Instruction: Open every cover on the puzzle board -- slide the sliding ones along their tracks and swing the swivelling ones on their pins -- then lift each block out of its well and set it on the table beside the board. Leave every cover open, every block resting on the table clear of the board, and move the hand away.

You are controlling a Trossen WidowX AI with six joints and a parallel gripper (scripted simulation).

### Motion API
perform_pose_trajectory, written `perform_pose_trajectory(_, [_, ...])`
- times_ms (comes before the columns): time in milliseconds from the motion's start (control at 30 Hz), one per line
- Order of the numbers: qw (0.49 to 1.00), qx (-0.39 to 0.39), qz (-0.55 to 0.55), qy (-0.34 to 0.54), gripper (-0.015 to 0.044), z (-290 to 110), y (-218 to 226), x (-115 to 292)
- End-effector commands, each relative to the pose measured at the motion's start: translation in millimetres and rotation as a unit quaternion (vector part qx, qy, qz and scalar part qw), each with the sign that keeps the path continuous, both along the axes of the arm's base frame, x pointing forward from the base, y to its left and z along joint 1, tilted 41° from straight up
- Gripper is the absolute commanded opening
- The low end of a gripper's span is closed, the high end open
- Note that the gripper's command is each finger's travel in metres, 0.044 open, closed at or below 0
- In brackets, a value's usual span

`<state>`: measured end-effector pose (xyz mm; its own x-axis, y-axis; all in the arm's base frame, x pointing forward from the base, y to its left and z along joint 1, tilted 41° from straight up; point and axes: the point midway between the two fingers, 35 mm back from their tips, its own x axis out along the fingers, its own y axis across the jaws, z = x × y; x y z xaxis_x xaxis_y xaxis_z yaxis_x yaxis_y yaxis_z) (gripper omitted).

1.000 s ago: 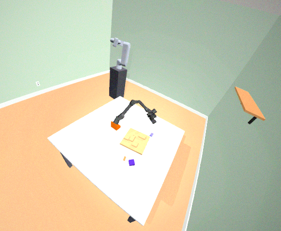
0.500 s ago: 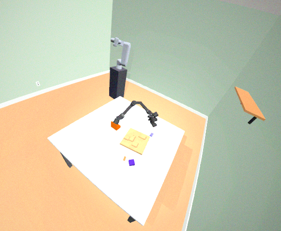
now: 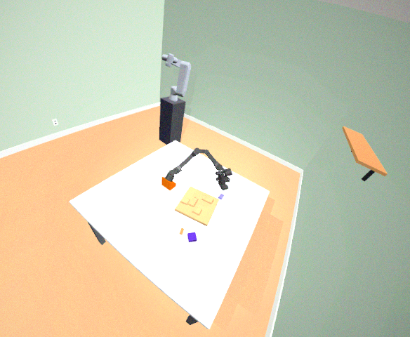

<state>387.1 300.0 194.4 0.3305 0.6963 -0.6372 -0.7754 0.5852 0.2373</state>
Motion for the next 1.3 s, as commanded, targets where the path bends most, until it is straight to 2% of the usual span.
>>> perform_pose_trajectory(0, [1.0, -0.014, -0.005, 0.011, 0.0, -11.9, -16.8, 7.2])
perform_pose_trajectory(667, [0.992, -0.072, -0.048, 0.086, 0.0, -73.6, -108.4, 33.6])
perform_pose_trajectory(1267, [0.976, -0.093, -0.078, 0.183, 0.0, -127.0, -196.4, 28.4])
